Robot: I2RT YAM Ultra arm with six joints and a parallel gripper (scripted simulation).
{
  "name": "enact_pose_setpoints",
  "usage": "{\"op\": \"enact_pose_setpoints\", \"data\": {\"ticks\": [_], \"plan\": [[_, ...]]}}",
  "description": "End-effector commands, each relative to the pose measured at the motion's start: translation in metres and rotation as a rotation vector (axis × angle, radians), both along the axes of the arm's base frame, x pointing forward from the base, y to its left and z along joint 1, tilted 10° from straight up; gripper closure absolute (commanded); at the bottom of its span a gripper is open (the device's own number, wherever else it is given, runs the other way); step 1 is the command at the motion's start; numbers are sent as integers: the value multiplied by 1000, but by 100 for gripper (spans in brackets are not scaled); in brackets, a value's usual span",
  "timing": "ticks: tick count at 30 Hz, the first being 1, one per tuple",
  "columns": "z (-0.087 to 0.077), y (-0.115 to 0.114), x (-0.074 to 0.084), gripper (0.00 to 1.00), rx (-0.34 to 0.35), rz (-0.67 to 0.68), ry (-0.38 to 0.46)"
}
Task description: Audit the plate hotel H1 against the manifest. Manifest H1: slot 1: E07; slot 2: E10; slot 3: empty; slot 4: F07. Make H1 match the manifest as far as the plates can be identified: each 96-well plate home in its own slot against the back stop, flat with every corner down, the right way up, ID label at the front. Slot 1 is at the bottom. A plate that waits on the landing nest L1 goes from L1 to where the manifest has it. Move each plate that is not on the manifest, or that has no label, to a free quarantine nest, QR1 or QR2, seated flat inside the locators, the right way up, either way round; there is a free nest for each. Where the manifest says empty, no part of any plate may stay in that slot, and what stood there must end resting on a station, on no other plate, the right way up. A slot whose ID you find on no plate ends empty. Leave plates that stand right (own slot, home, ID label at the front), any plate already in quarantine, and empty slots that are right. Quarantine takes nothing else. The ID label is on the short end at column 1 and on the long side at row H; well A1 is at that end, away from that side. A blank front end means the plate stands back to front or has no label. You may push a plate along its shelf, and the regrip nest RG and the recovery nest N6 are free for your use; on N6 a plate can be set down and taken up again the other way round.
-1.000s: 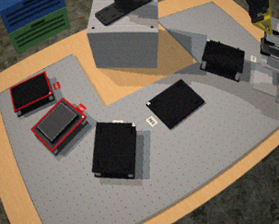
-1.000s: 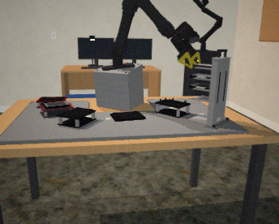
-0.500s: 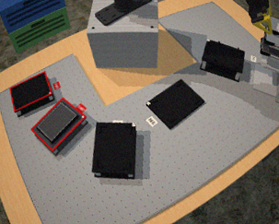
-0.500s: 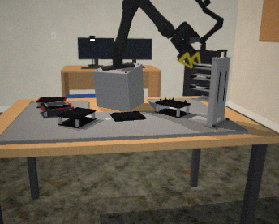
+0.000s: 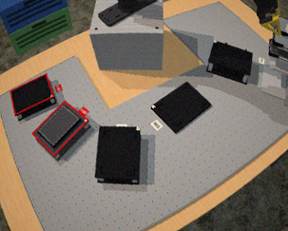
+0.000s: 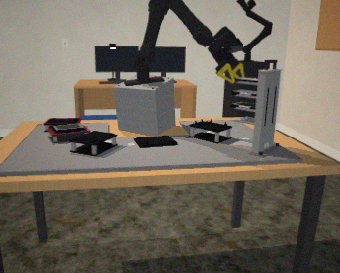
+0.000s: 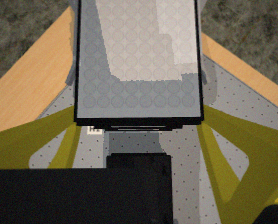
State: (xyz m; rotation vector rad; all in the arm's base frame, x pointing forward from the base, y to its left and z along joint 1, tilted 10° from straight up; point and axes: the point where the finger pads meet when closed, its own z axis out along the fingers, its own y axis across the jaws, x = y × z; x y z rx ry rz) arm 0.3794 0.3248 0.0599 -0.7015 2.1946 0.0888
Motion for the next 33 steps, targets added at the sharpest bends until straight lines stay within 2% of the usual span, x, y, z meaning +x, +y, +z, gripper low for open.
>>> {"op": "enact_pose_setpoints", "data": {"ticks": [1, 2, 4, 24, 25, 26, 33], "plan": [[23, 9, -1, 14, 33, 14, -38], [14, 3, -7, 14, 18, 12, -24], [13, 1, -9, 14, 16, 9, -21], [12, -10, -26, 14, 24, 6, -24], [18, -8, -25, 14, 33, 7, -33], [12, -11, -28, 14, 26, 6, -26], [11, -17, -36, 14, 23, 6, -23]]}}
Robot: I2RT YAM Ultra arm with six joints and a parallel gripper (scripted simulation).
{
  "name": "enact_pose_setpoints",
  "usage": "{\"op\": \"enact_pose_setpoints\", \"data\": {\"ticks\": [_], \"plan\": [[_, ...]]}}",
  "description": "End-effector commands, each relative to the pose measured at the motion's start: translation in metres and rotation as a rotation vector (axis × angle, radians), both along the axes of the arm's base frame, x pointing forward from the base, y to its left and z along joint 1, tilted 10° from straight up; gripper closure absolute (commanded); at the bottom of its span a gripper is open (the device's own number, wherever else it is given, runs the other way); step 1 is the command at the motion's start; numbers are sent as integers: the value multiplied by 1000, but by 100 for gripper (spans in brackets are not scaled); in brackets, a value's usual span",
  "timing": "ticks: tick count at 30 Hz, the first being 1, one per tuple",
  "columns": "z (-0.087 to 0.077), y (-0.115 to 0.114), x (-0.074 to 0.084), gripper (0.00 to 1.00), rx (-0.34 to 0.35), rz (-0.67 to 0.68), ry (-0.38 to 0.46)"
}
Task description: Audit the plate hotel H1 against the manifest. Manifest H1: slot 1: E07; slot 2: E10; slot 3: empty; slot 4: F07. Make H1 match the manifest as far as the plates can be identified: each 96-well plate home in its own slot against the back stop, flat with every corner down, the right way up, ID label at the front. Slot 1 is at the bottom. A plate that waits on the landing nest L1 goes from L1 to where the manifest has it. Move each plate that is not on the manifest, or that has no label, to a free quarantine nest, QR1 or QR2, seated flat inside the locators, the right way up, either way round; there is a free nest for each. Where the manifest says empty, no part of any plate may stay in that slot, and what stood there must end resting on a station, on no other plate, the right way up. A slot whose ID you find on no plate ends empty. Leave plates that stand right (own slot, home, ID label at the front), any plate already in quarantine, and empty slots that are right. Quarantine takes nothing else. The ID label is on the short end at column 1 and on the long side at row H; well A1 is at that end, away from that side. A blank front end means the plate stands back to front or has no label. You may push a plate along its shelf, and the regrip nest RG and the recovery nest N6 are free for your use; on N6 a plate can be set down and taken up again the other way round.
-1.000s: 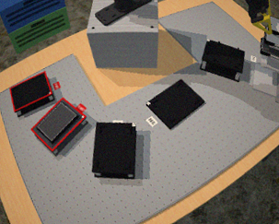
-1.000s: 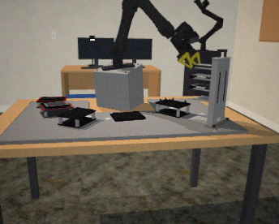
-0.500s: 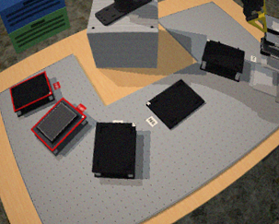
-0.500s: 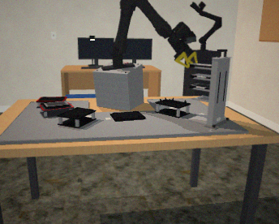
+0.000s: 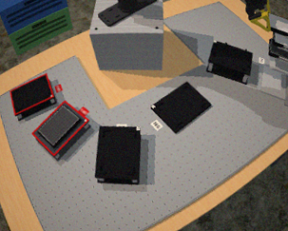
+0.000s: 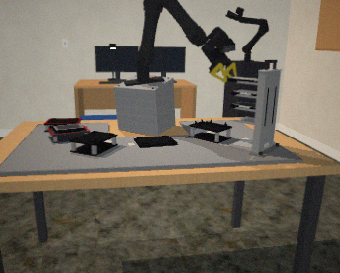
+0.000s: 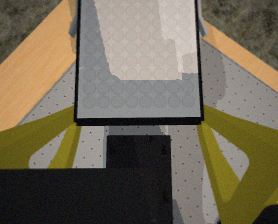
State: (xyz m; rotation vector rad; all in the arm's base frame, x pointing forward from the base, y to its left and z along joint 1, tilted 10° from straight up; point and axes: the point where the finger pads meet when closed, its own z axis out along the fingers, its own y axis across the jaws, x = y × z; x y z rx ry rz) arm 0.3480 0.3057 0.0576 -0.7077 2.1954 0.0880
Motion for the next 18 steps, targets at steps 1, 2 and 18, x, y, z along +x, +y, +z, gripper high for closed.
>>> {"op": "enact_pose_setpoints", "data": {"ticks": [1, 2, 18], "plan": [[14, 2, -6, 14, 28, 2, -26], [13, 1, -7, 14, 28, 2, -26], [11, -9, -23, 14, 26, 2, -24]]}}
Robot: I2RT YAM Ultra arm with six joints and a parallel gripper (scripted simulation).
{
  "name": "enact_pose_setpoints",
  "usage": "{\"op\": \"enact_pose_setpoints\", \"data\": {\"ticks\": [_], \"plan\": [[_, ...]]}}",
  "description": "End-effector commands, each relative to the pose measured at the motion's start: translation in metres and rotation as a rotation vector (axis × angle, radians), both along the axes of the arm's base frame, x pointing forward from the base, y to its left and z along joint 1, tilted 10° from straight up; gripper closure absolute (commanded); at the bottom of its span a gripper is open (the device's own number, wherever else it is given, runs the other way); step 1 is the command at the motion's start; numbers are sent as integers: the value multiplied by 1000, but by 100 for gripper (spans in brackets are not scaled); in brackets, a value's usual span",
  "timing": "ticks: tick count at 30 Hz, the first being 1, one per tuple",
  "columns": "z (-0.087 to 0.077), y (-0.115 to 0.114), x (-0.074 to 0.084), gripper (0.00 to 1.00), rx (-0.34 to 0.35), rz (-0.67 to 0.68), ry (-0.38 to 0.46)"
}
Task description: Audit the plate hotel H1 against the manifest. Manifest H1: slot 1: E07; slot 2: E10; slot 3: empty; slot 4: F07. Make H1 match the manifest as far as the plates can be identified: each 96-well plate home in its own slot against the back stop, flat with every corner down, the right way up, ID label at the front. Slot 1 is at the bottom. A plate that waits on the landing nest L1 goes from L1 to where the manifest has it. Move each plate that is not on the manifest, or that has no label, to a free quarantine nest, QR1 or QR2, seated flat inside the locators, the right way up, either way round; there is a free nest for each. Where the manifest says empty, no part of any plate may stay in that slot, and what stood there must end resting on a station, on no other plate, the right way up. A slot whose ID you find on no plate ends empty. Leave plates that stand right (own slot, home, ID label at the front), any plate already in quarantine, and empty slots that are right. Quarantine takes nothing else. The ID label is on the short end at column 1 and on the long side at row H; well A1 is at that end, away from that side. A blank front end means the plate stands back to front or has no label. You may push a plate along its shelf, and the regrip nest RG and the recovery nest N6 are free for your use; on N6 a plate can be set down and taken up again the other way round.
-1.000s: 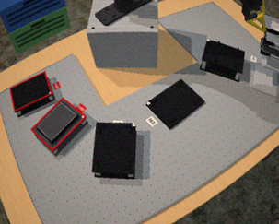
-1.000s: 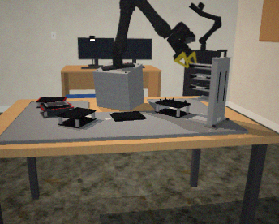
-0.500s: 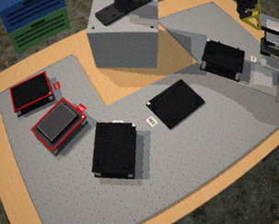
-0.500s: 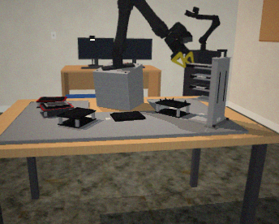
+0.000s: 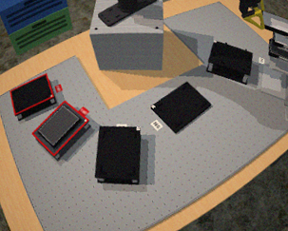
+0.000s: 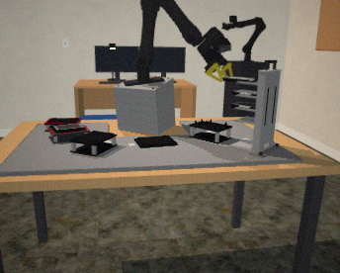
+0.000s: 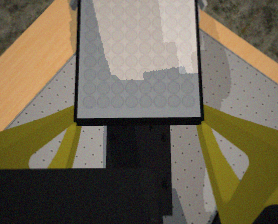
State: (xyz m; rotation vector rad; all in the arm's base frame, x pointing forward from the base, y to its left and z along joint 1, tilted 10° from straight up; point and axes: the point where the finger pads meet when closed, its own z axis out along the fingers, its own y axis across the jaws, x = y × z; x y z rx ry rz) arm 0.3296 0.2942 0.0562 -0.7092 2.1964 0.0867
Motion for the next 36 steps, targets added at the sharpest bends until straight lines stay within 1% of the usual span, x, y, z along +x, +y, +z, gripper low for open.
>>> {"op": "enact_pose_setpoints", "data": {"ticks": [1, 7, 8, 9, 10, 22, 24, 25, 26, 27, 36], "plan": [[13, 2, -6, 14, 28, 2, -26], [13, -1, -10, 14, 29, 2, -26], [24, 6, -5, 14, 52, 2, -45], [13, -2, -12, 14, 31, 2, -27], [12, -4, -14, 14, 26, 2, -23], [11, -12, -27, 14, 29, 2, -25], [11, -12, -27, 14, 29, 2, -25], [25, -3, -21, 14, 59, 2, -49], [13, -12, -28, 14, 33, 2, -29], [10, -14, -30, 14, 27, 2, -24], [9, -21, -41, 14, 26, 2, -23]]}}
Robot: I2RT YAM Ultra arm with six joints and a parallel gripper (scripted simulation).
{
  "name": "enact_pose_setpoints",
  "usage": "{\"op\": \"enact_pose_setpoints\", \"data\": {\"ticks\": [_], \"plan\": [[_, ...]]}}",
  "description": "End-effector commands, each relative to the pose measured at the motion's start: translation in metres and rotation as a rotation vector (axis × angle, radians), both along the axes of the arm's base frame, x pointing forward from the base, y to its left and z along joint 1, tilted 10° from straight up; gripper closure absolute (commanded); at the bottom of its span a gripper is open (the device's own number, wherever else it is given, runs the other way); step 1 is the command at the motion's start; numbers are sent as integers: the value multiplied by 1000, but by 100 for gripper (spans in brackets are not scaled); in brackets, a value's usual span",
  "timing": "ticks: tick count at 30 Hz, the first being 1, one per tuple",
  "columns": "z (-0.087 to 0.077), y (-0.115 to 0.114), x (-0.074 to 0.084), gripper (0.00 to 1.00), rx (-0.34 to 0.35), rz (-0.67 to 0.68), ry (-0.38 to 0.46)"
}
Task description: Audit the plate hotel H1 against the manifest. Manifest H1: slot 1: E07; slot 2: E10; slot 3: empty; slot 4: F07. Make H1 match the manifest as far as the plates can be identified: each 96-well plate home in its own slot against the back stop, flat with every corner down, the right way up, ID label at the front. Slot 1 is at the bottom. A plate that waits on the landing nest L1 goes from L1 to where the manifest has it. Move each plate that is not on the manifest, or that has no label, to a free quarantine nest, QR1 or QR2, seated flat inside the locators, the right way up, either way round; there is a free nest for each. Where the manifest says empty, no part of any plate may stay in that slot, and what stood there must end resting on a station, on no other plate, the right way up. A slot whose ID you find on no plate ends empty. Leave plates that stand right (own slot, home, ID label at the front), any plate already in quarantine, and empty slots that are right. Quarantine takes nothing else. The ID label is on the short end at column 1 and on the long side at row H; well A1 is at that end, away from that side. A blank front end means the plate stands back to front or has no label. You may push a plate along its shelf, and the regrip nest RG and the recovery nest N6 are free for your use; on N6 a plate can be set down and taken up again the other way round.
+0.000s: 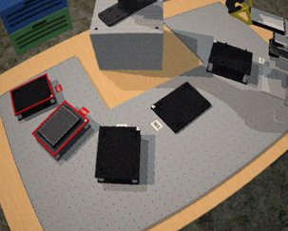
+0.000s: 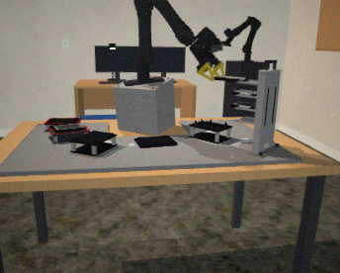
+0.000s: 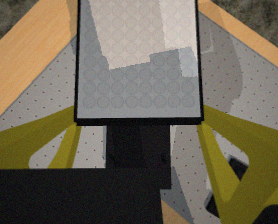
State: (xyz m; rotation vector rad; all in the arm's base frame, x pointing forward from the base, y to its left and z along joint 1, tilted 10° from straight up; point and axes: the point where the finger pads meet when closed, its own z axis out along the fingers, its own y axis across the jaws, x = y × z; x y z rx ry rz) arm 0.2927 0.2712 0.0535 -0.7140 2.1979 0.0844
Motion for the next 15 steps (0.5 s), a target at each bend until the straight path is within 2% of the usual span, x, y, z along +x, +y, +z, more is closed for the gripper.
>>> {"op": "enact_pose_setpoints", "data": {"ticks": [1, 5, 6, 8, 15], "plan": [[11, 1, -5, 14, 29, -1, -24], [11, 0, -7, 14, 29, -1, -24], [27, 10, -1, 14, 62, -1, -49], [12, -1, -10, 14, 37, -1, -29], [12, -6, -17, 14, 37, -1, -29]]}}
